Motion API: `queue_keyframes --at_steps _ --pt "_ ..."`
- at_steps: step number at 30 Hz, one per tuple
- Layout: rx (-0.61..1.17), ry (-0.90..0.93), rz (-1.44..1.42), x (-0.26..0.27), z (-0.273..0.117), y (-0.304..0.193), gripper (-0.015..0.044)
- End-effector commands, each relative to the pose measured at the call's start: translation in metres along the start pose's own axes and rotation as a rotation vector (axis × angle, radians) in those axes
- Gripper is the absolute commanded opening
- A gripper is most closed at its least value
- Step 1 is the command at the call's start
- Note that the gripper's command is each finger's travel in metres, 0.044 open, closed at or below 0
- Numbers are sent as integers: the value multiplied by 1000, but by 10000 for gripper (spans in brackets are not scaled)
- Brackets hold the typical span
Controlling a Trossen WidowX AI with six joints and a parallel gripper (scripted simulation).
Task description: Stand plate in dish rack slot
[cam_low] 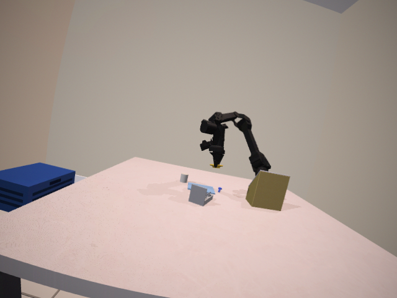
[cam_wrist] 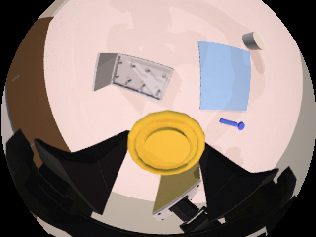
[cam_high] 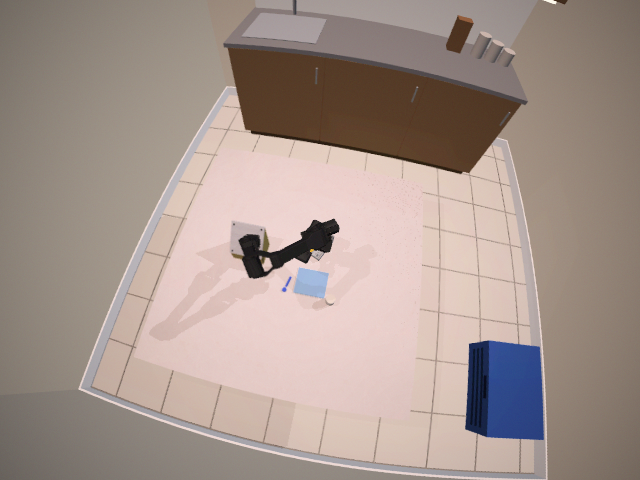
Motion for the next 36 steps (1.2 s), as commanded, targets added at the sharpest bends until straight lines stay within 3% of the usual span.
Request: queue_keyframes --at_steps 1,19,36 --pt "42 48 -62 0 9 -2 0" --pt "117 356 -380 1 44 -4 0" --pt "-17 656 -660 1 67 -1 0"
Point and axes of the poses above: the point midway between the two fingers, 35 mm back from their tips, its own z axis out along the fingers, its own x axis across the jaws, y = z × x, the point moved 1 cm from there along -z, back along the fingers, and after that the axes turned 3 degrees about -z, right-handed, at the moved point
